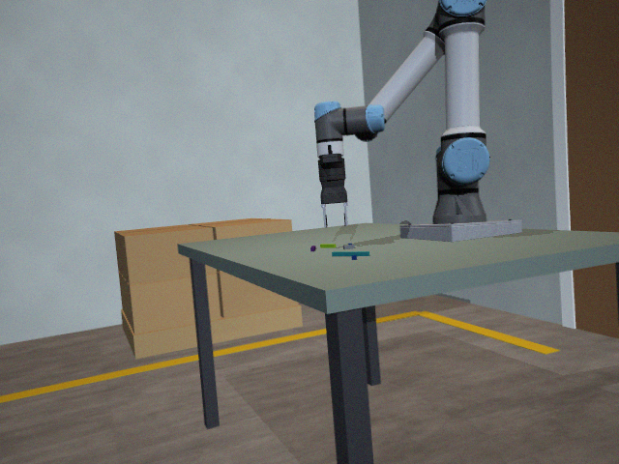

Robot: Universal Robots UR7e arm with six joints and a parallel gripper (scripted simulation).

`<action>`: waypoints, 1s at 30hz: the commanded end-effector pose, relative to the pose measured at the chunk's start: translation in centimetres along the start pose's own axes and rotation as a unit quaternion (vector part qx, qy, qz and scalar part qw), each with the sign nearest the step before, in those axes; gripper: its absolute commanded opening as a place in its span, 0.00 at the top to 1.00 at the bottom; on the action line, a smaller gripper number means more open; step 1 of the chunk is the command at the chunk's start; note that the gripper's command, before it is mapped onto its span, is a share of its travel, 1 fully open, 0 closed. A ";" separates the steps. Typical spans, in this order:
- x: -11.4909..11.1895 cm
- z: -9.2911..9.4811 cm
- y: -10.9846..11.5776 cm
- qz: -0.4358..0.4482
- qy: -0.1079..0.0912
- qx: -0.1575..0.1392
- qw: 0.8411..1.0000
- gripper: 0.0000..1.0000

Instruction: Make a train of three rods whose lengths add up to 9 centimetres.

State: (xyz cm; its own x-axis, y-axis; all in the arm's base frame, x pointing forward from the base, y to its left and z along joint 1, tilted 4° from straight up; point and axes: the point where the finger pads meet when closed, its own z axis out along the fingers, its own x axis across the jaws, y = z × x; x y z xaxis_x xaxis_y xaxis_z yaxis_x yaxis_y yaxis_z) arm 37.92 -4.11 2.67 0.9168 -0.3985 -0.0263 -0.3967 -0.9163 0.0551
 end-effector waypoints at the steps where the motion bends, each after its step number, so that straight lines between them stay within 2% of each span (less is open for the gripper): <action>1: 1.2 -0.1 0.3 0.073 0.002 0.000 0.997 0.00; 15: 3.5 -0.1 1.1 0.234 0.002 0.000 0.972 0.00; 17: 3.5 -0.1 1.1 0.234 0.002 0.000 0.972 0.00; 30: 5.7 -0.1 2.1 0.389 0.002 0.000 0.921 0.00</action>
State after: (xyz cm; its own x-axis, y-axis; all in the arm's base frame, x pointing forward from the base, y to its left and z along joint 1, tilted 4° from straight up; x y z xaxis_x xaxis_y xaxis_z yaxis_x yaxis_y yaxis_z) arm 41.54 -7.28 2.61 0.4868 -0.8734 0.0126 -0.8723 -0.4853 0.0597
